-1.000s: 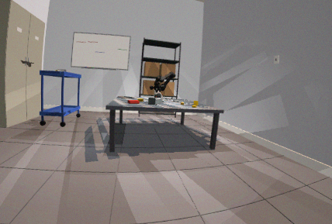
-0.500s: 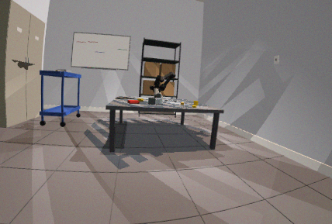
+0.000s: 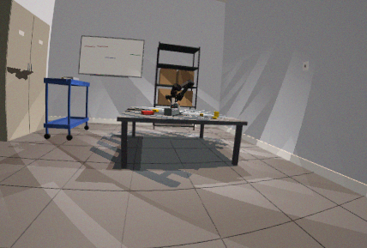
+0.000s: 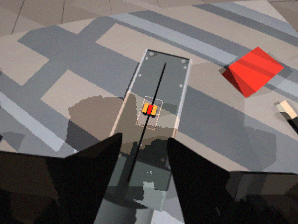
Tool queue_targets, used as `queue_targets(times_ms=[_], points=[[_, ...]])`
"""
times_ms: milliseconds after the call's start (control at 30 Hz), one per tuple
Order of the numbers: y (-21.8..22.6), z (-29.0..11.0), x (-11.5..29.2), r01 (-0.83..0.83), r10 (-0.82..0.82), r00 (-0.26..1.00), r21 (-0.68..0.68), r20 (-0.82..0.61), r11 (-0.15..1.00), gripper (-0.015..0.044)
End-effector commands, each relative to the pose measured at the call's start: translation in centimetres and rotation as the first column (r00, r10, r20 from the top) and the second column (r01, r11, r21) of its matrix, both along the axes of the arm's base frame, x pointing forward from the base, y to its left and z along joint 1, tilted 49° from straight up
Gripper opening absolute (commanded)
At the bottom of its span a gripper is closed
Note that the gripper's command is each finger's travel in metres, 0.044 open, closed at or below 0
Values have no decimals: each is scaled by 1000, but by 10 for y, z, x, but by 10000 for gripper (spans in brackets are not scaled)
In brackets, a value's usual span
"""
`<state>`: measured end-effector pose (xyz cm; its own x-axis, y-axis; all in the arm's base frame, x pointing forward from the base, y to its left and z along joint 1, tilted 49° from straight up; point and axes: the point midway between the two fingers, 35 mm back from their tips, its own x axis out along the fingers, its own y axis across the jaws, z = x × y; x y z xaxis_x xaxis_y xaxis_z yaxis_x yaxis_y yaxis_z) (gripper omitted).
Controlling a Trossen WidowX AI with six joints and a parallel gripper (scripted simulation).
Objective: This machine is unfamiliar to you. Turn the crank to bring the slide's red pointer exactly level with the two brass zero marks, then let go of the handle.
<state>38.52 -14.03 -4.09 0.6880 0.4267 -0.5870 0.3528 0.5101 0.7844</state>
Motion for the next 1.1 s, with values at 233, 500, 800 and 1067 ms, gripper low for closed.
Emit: queue_targets(times_ms=[233, 500, 800, 1067], points=[[0, 0, 0, 0, 0, 1000, 0, 0, 1000, 0], [0, 0, 0, 0, 0, 1000, 1, 1, 1000, 0], [0, 0, 0, 0, 0, 1000, 1, 1, 1000, 53], [0, 0, 0, 0, 0, 1000, 1, 1, 1000, 263]])
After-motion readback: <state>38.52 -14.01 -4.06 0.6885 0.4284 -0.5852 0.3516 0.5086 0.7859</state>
